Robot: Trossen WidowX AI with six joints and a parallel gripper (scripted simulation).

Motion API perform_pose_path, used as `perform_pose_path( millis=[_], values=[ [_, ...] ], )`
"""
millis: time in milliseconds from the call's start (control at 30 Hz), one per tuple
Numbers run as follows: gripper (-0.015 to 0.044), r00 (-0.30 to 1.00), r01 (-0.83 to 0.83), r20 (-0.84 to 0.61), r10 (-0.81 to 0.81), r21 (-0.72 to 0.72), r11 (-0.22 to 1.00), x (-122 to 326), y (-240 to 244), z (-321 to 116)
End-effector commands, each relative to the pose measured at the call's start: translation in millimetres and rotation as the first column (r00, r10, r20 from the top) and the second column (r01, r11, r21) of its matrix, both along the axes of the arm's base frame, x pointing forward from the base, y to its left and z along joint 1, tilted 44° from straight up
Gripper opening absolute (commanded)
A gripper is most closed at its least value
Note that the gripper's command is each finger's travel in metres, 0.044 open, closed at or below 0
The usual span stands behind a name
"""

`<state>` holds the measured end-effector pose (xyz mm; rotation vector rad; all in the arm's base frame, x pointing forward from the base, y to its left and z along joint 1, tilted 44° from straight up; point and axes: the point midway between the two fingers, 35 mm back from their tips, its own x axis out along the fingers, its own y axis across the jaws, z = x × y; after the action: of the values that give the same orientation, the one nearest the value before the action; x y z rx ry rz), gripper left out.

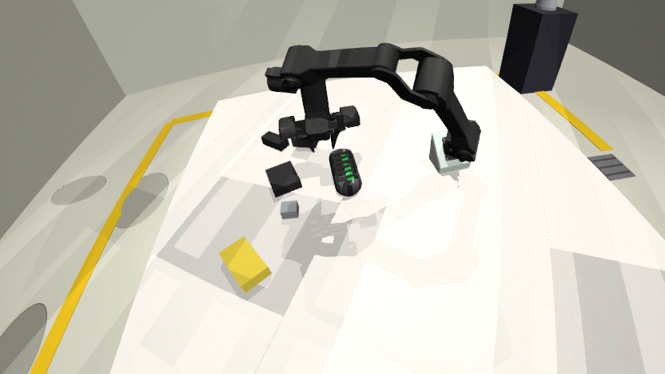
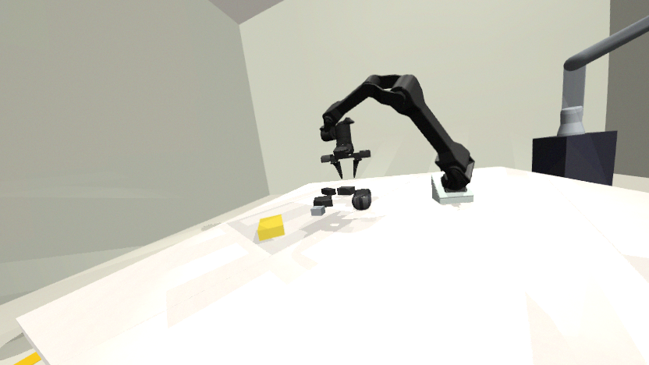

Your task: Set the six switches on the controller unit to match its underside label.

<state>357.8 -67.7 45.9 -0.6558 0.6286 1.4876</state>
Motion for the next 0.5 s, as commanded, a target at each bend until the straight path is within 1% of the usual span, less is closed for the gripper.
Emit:
perform_pose_path(
  millis=[0, 267, 467],
  values=[
    [0.0210, 1.000, -0.013, -0.007, 0.013, 0.000, 1.000, -1.6, 1.3, 1.1],
    [0.0000, 1.000, -0.013, -0.007, 0.013, 0.000, 1.000, -1.6, 1.3, 1.1],
    [0.0000, 1.000, -0.013, -0.007, 0.013, 0.000, 1.000, -1.6, 1.3, 1.1]
  ],
)
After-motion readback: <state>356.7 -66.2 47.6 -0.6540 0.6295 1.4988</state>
